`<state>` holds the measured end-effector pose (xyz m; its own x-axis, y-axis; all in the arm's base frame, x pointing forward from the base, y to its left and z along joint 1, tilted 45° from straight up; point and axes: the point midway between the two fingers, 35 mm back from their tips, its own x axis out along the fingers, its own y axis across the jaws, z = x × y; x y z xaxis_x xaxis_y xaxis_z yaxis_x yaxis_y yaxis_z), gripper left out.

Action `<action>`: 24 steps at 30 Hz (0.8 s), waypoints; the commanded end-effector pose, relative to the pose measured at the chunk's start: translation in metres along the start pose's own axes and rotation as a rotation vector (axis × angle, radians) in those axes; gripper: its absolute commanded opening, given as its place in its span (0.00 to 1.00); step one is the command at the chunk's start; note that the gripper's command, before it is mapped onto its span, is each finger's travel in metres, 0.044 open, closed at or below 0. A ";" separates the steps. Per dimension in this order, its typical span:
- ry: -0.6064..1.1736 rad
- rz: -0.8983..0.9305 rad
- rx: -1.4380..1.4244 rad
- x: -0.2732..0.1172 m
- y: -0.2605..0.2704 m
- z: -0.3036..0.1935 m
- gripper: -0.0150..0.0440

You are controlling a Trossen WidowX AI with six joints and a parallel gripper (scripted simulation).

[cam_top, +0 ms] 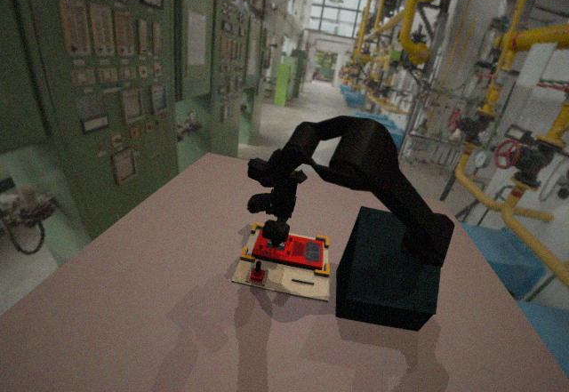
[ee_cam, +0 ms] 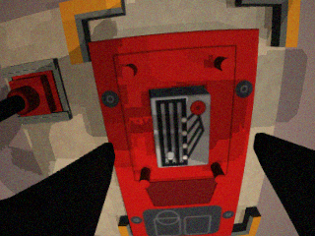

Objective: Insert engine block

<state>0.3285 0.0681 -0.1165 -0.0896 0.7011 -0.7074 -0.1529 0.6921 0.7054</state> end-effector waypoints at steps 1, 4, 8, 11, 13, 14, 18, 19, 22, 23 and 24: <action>0.001 -0.003 -0.005 -0.001 0.000 0.001 0.78; 0.001 -0.003 -0.005 -0.001 0.000 0.001 0.64; 0.001 -0.003 -0.005 -0.001 0.000 0.001 0.47; 0.001 -0.003 -0.005 -0.001 0.000 0.001 0.33; 0.001 -0.003 -0.005 -0.001 0.000 0.001 0.25; 0.001 -0.003 -0.005 -0.001 0.000 0.001 0.25; 0.001 -0.003 -0.005 -0.001 0.000 0.001 0.25; 0.001 -0.003 -0.005 -0.001 0.000 0.001 0.25; 0.001 -0.003 -0.005 -0.001 0.000 0.001 0.25; 0.001 -0.003 -0.005 -0.001 0.000 0.001 0.25; 0.001 -0.003 -0.005 -0.001 0.000 0.001 0.25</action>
<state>0.3293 0.0678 -0.1156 -0.0883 0.7013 -0.7074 -0.1546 0.6920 0.7052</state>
